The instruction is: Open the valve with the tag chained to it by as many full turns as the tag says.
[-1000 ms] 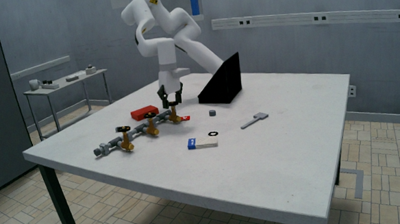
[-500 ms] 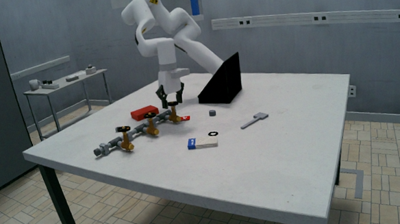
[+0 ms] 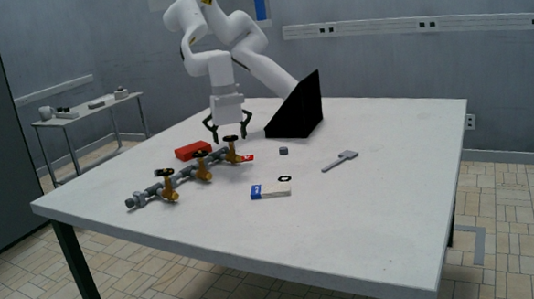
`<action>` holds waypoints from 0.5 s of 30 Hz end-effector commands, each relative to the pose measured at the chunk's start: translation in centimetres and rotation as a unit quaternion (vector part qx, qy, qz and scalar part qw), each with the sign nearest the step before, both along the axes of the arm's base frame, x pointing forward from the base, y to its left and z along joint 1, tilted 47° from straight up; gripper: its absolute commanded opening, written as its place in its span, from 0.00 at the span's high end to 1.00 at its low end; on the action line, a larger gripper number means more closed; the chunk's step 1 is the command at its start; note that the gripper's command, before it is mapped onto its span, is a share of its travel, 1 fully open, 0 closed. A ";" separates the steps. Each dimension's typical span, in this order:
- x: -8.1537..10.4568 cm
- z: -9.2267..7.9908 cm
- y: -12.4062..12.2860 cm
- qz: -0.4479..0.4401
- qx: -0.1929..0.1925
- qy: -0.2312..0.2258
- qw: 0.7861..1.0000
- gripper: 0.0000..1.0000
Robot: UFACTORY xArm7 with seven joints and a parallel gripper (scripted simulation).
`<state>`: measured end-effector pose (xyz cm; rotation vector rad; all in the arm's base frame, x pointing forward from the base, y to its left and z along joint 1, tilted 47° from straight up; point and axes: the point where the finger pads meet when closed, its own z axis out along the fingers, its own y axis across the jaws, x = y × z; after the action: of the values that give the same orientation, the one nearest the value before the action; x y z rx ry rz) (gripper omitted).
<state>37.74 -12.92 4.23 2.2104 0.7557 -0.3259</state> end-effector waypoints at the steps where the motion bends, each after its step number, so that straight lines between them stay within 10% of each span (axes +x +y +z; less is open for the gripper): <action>1: 0.2 0.0 0.2 -0.086 -0.002 -0.109 0.990 0.00; 10: 0.2 0.0 0.2 -0.230 0.004 -0.258 0.938 0.00; 15: 0.2 0.0 0.2 -0.345 0.007 -0.378 0.859 0.00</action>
<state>37.76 -12.91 4.25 2.3243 -0.2444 0.0822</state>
